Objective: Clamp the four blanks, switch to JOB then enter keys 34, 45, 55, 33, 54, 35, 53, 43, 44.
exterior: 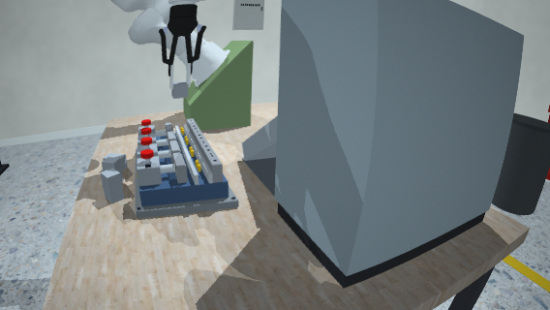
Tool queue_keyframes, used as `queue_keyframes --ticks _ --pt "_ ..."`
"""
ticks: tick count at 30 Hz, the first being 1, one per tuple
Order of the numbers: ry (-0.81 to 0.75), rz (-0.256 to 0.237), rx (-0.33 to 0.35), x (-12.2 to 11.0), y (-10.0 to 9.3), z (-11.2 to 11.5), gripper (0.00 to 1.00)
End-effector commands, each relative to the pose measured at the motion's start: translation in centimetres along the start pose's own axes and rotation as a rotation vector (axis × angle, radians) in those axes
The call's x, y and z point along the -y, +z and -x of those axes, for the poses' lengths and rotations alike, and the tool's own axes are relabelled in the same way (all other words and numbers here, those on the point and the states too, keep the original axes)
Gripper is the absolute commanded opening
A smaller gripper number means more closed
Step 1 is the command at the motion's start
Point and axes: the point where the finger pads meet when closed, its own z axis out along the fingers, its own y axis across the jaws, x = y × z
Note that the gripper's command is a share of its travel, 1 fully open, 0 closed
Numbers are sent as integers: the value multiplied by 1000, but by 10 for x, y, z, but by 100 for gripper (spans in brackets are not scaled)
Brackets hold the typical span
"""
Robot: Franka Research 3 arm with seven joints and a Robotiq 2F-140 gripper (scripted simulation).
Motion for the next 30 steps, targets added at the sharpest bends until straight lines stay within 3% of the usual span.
queue_keyframes --ticks 1,30 --pt "7 -1 -8 1 -2 -3 0" --pt "12 -1 -7 2 -4 -6 0"
